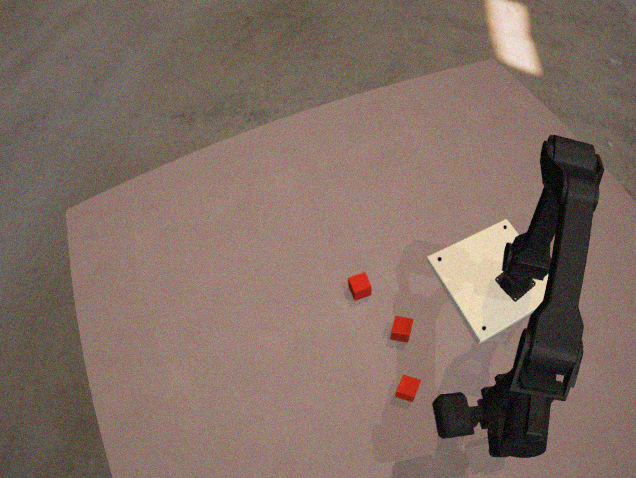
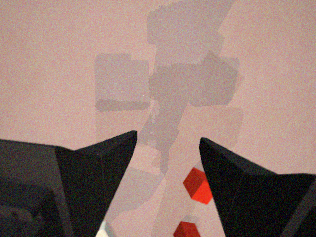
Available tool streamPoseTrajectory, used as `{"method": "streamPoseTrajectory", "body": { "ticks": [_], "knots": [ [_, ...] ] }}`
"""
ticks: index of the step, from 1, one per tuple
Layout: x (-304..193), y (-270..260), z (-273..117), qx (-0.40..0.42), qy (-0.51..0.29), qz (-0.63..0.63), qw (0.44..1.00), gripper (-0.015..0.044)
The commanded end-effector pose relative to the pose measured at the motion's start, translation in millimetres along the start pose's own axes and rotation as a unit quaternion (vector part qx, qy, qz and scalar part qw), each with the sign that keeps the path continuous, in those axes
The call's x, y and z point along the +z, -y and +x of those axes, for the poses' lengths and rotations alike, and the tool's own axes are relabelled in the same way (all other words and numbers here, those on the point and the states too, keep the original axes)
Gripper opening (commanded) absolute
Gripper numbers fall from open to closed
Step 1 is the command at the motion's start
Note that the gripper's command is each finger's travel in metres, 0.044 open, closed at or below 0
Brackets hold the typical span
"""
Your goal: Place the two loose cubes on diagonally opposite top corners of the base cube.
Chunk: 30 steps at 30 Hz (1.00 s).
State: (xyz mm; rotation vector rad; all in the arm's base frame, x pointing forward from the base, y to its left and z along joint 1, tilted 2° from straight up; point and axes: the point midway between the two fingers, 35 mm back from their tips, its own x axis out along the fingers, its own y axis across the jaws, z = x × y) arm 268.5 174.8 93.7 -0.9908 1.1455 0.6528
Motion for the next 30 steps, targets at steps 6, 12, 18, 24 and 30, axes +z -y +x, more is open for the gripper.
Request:
{"method": "streamPoseTrajectory", "body": {
  "ticks": [6,12,18,24,30],
  "knots": [
    [-35,53,1,0.017,-0.030,-0.026,0.999,0.0265],
    [-65,82,1,0.032,-0.047,-0.041,0.998,0.0265],
    [-97,107,-2,0.049,-0.059,-0.056,0.996,0.0265],
    [-133,128,-6,0.067,-0.066,-0.069,0.993,0.0265],
    [-170,144,-12,0.086,-0.069,-0.081,0.991,0.0265]
  ]
}}
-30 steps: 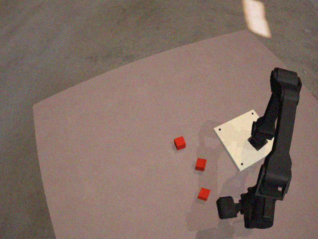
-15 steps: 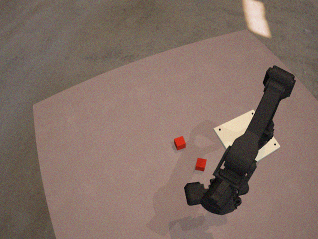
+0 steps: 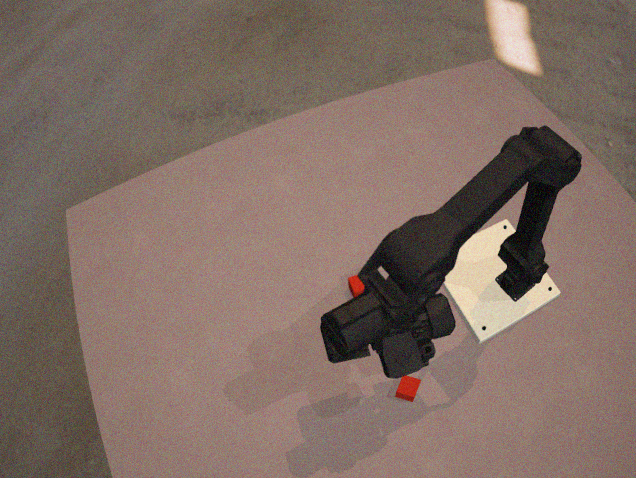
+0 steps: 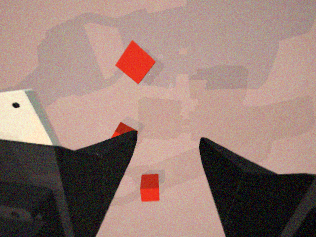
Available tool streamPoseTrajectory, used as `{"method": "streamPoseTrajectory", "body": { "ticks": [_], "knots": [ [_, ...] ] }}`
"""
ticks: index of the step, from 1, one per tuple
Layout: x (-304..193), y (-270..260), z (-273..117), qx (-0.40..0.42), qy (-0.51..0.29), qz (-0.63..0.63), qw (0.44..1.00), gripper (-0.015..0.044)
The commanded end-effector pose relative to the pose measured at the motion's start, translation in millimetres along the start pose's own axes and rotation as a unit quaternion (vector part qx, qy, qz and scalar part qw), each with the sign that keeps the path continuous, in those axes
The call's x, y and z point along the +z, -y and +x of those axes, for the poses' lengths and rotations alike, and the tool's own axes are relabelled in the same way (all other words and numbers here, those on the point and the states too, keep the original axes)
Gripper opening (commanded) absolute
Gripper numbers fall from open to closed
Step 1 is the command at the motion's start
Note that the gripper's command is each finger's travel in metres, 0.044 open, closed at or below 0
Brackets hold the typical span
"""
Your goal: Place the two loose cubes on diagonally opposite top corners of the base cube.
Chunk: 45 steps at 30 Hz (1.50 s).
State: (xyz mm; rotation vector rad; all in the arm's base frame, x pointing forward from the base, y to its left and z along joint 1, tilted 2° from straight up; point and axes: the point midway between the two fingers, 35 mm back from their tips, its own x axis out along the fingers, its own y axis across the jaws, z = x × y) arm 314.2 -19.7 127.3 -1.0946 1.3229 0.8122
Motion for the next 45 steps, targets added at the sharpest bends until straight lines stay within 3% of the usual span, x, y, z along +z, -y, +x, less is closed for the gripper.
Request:
{"method": "streamPoseTrajectory", "body": {
  "ticks": [1,22,27,35,45],
  "knots": [
    [-27,7,-4,0.010,0.001,-0.010,1.000,0.0265],
    [-162,-2,-20,0.056,0.025,-0.052,0.997,0.0265],
    [-163,-2,-15,0.056,0.025,-0.052,0.997,0.0265],
    [-160,-9,40,0.056,0.025,-0.052,0.997,0.0265],
    [-160,-11,56,0.056,0.025,-0.052,0.997,0.0265]
  ]
}}
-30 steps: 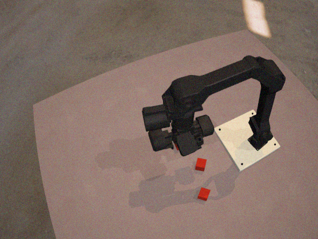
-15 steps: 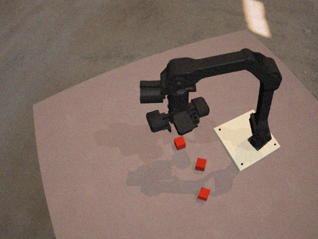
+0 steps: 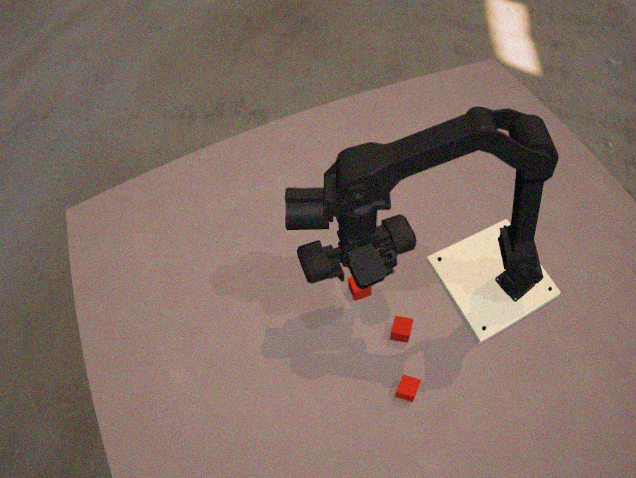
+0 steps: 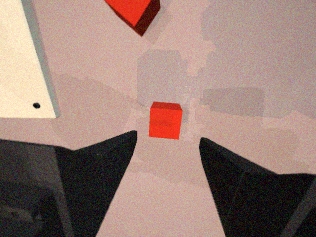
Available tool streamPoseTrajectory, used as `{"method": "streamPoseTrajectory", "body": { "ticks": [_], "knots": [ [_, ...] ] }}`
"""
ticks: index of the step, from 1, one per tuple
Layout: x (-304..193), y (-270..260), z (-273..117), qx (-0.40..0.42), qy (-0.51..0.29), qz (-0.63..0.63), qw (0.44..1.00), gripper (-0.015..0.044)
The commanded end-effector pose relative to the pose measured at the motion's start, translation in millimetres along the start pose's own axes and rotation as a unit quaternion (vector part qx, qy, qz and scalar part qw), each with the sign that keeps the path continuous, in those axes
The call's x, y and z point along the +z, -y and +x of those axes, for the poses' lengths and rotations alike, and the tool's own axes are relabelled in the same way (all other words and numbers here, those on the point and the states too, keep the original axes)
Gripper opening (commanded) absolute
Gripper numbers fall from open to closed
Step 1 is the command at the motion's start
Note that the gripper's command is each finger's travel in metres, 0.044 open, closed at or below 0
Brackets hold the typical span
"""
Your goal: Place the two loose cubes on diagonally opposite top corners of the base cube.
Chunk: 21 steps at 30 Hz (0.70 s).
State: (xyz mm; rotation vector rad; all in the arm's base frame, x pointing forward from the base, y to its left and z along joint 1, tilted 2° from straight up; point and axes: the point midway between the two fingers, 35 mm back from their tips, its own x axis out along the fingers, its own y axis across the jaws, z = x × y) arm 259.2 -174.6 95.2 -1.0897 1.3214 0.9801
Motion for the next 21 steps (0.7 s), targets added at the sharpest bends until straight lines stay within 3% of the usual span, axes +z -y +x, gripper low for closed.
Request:
{"method": "streamPoseTrajectory", "body": {
  "ticks": [1,21],
  "knots": [
    [2,-3,12,0.006,0.004,-0.002,1.000,0.0265],
    [2,-3,39,0.006,0.004,-0.002,1.000,0.0265]
  ]
}}
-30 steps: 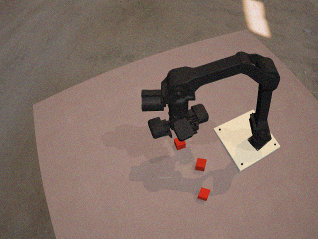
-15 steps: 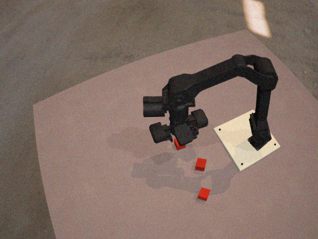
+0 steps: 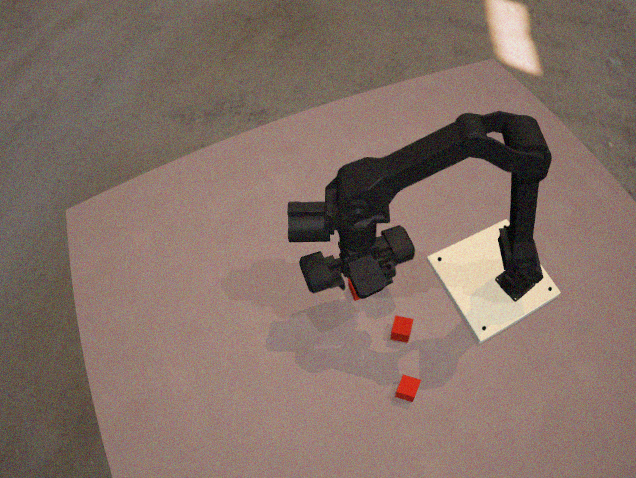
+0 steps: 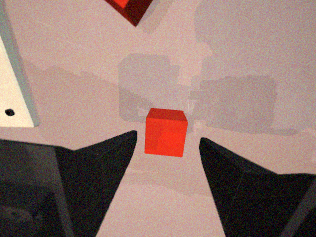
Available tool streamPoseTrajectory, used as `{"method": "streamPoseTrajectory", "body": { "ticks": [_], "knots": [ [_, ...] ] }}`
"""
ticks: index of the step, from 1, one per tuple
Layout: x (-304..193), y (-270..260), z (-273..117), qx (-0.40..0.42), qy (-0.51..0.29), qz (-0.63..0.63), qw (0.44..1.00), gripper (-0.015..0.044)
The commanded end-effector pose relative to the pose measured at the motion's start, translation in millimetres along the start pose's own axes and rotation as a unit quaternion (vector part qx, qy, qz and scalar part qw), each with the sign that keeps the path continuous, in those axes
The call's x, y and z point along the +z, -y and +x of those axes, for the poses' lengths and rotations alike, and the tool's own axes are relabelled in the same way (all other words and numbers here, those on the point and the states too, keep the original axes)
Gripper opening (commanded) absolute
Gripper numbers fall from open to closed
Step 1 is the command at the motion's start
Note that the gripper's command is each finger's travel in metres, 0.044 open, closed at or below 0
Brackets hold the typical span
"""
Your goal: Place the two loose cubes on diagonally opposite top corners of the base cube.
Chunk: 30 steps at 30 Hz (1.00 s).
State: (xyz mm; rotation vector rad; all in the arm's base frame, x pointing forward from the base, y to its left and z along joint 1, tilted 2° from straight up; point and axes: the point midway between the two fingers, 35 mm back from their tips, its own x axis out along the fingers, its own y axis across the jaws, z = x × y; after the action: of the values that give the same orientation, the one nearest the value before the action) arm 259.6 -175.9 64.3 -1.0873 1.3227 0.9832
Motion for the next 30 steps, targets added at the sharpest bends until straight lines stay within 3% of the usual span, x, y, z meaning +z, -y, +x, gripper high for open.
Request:
{"method": "streamPoseTrajectory", "body": {
  "ticks": [1,5,11,30],
  "knots": [
    [1,-2,10,0.004,0.003,-0.002,1.000,0.0265],
    [1,-3,14,0.004,0.003,-0.002,1.000,0.0265],
    [1,-3,14,0.004,0.003,-0.002,1.000,0.0107],
    [-1,4,-31,0.004,0.003,-0.002,1.000,0.0105]
  ]
}}
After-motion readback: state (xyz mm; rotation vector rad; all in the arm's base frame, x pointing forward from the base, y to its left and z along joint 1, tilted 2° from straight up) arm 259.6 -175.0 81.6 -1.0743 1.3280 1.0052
